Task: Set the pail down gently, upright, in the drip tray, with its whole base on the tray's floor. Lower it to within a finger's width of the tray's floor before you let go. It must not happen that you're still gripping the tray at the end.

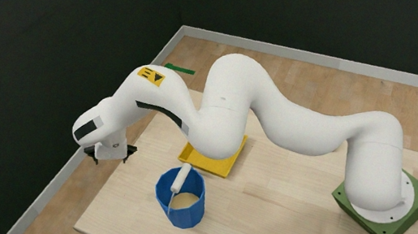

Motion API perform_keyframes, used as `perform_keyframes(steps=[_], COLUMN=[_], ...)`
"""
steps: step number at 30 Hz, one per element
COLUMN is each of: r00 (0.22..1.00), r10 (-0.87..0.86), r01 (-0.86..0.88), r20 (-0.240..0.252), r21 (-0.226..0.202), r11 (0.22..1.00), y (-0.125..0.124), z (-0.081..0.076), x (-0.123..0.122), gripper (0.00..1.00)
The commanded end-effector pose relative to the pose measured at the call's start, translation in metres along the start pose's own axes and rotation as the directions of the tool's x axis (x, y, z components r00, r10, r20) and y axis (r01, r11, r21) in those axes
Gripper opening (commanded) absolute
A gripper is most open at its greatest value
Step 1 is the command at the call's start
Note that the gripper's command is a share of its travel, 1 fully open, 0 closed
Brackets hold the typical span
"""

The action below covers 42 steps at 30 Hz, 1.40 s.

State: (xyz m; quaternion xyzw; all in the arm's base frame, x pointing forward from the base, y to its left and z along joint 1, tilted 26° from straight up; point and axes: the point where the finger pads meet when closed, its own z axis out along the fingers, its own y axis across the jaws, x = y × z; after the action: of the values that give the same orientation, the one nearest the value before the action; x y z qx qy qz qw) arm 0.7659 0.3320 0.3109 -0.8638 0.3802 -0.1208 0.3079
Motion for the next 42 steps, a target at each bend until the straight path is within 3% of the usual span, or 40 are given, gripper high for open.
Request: perform_keyframes(steps=[1,19,22,32,34,35,42], r00=[1.000,1.000,0.994,0.960,0.960,0.944,0.906], r10=[0.000,0.012,0.108,0.276,0.276,0.324,0.421], r01=[0.000,-0.012,-0.106,-0.265,-0.265,-0.309,-0.397], r20=[-0.001,0.003,0.029,0.051,0.051,0.052,0.046], r21=[0.002,-0.005,-0.059,-0.161,-0.161,-0.193,-0.256], r11=[1.000,1.000,0.993,0.951,0.951,0.931,0.882], y=[-0.001,0.003,0.035,0.096,0.096,0.115,0.155], z=[-0.001,-0.004,-0.024,-0.062,-0.062,-0.073,-0.096], x=[0.001,-0.001,-0.013,-0.037,-0.037,-0.046,-0.064], gripper=[1.00,1.00,1.00,1.00,1.00,1.00,1.00])
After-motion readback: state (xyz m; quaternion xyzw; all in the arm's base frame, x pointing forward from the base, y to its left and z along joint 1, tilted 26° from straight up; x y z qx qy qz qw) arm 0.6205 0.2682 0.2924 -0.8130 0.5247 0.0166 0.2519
